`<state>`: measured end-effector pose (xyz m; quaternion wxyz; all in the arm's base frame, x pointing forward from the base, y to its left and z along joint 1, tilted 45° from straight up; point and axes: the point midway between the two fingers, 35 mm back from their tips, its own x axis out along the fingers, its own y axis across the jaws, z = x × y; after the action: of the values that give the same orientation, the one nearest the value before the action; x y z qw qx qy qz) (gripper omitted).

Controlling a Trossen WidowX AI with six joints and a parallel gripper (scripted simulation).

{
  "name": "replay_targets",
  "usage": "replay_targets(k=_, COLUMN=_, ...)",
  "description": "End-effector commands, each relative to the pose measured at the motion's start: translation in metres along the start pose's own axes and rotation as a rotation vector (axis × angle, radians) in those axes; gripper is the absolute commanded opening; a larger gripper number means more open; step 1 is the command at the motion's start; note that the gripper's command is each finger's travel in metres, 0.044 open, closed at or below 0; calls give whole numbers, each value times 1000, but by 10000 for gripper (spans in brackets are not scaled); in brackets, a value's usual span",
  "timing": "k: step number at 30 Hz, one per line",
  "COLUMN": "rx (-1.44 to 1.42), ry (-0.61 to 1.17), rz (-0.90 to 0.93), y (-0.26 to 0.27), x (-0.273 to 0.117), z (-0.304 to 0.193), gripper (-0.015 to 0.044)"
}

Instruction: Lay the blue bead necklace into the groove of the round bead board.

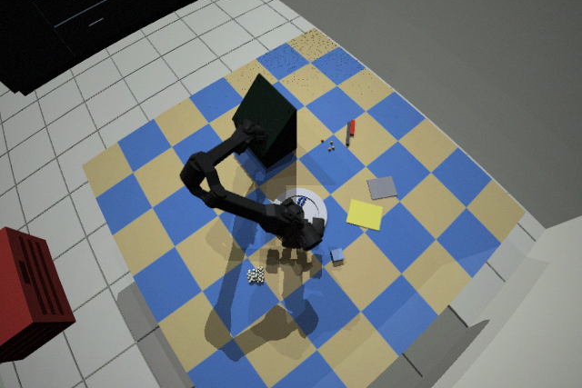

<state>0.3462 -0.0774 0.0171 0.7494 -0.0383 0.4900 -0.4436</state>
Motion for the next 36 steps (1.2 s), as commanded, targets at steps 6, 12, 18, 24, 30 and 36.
replay_targets(k=6, rx=0, ry=1, rz=-1, y=0, x=0, z=0, gripper=263)
replay_targets(k=12, rx=-5, ry=0, rz=2, y=0, x=-4, z=0, gripper=420)
replay_targets(k=18, rx=-5, ry=0, rz=2, y=0, x=-4, z=-1, gripper=440)
replay_targets(k=24, rx=-5, ry=0, rz=2, y=0, x=-4, z=-1, gripper=440)
replay_targets(k=30, rx=-5, ry=0, rz=2, y=0, x=-4, z=-1, gripper=440)
replay_targets(k=36, rx=-20, ry=1, rz=2, y=0, x=-14, z=-4, gripper=361)
